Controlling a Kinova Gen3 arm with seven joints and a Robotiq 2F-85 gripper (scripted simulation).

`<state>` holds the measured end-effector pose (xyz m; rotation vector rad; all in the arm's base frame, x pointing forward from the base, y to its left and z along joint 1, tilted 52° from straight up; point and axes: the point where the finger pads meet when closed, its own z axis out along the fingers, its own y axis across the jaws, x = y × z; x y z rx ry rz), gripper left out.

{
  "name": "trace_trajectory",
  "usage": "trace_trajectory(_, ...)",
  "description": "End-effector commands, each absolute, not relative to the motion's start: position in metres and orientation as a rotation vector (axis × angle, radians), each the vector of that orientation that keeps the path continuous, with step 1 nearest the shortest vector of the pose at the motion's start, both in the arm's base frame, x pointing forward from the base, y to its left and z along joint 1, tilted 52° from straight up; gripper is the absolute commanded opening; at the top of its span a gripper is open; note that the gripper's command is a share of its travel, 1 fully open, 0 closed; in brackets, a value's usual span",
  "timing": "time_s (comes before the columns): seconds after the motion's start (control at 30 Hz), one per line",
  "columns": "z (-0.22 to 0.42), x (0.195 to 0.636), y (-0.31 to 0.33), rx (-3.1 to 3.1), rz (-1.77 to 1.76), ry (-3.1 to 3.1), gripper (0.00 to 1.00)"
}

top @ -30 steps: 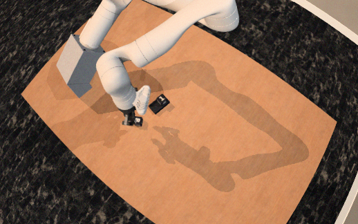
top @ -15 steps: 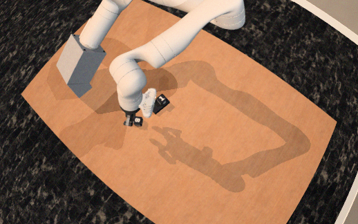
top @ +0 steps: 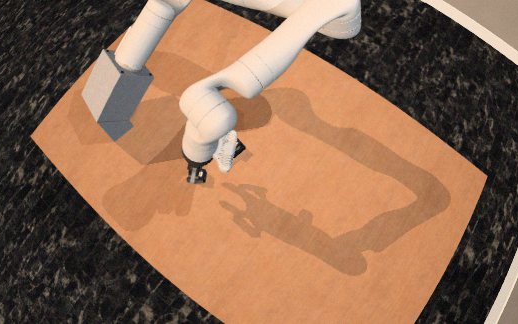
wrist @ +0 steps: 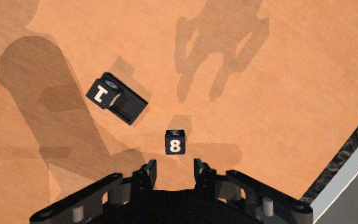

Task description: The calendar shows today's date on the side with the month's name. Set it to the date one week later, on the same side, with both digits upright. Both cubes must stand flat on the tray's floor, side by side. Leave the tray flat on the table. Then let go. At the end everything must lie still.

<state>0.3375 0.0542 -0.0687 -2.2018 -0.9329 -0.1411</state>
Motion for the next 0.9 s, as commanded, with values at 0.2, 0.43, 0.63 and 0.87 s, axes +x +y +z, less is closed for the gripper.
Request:
trace_trajectory(0.2,-0.0685,0.3377,0.0553,-2.212,-0.065,-0.971,0.46)
trace_trajectory(0.43,-0.0682,0.3386,0.0562,-2.237,0.071,-1.036,0.46)
trace_trajectory(0.63,-0.0676,0.3399,0.0562,-2.251,0.126,-1.064,0.46)
trace_trajectory(0.87,-0.0672,0.3405,0.0562,-2.257,0.148,-1.075,0.46)
